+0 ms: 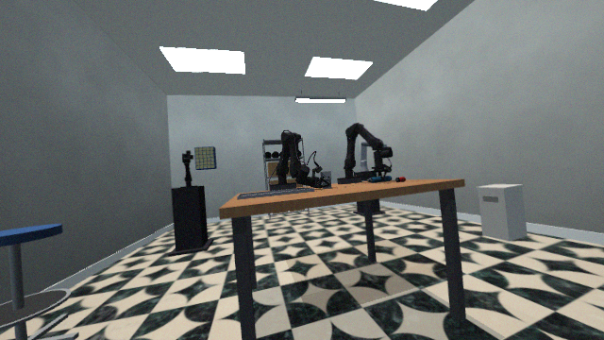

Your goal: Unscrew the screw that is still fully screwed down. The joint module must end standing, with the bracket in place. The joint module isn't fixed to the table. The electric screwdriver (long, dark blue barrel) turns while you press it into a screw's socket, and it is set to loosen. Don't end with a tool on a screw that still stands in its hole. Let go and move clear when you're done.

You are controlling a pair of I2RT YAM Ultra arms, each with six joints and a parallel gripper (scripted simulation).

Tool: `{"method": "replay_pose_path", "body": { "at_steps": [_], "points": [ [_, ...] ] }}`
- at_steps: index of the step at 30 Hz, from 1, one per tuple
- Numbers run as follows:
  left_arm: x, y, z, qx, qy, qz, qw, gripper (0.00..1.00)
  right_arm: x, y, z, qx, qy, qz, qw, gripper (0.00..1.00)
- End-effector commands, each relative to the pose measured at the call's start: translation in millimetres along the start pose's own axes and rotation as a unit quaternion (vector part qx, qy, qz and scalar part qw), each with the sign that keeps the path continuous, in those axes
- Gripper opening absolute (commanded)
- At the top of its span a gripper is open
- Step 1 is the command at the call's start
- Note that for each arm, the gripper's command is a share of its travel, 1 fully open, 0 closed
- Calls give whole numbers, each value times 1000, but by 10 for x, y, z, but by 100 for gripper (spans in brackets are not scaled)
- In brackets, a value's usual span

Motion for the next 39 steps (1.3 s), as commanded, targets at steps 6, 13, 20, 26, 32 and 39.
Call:
{"method": "replay_pose_path", "body": {
  "at_steps": [6,13,20,26,32,39],
  "points": [
    [-48,-10,1,-11,-7,13,1000,65,-36,45,2,-5,1,-8,1000,59],
    [-32,7,-23,-7,-9,4,1000,65,-36,45,2,-5,1,-8,1000,59],
    [-39,-13,3,-9,-4,13,1000,65,-36,45,2,-5,1,-8,1000,59],
    [-30,6,-12,-6,-7,5,1000,65,-36,45,2,-5,1,-8,1000,59],
    [-30,6,-12,-6,-7,5,1000,65,-36,45,2,-5,1,-8,1000,59],
    [-30,6,-12,-6,-7,5,1000,55,-36,45,2,-5,1,-8,1000,59]
  ]
}}
Point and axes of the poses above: on each arm, the point where the finger pads meet when closed, its own z axis out along the fingers, its own x axis across the jaws, y = z × x, the point moved 10 cm from there along -z, back along the fingers, and after that the axes turned 6 degrees about -z, right-handed, at the moved point
